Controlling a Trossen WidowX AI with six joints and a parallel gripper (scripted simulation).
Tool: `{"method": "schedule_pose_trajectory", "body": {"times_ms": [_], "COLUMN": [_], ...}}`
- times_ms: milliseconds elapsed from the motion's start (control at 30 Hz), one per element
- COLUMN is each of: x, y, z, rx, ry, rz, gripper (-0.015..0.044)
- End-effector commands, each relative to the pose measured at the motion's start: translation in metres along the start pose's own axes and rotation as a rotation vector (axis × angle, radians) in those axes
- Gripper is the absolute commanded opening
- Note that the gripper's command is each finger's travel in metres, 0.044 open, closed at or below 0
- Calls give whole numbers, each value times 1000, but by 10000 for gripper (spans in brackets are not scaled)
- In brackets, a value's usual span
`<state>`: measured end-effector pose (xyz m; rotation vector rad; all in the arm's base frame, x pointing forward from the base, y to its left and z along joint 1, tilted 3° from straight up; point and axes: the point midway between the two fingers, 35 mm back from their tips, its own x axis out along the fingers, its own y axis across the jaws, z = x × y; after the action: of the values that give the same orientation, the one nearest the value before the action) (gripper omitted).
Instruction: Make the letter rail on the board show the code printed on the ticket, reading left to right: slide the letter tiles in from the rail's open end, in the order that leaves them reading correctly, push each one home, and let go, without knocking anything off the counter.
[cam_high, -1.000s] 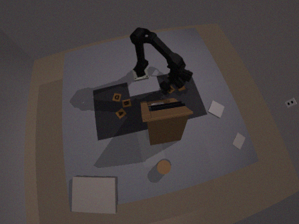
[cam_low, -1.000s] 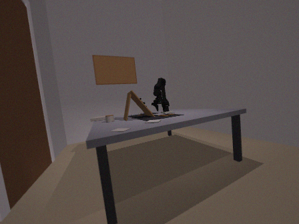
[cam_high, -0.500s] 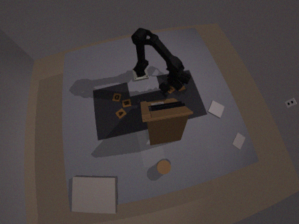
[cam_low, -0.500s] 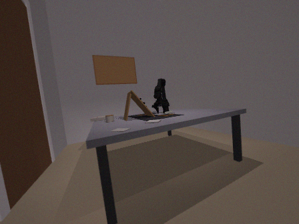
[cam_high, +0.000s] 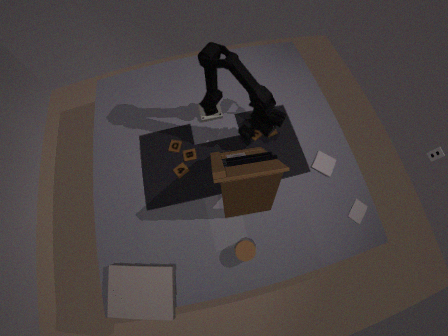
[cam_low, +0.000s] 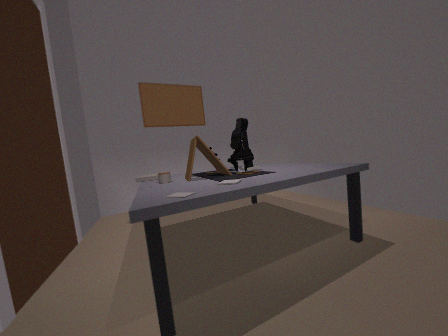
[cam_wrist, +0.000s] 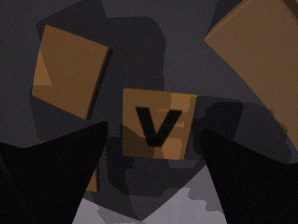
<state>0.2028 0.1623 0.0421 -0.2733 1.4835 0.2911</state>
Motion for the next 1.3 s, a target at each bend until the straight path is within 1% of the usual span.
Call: {"method": "schedule_pose_trajectory", "body": {"times_ms": [0,167,1267], "x": [8,14,14], "y": [-2,-2,-2], "z": [-3,-3,-3], "rx": [0,0,0], "ry": [7,7,7], "rz": [-8,-8,-8], "gripper": [340,340,340]}}
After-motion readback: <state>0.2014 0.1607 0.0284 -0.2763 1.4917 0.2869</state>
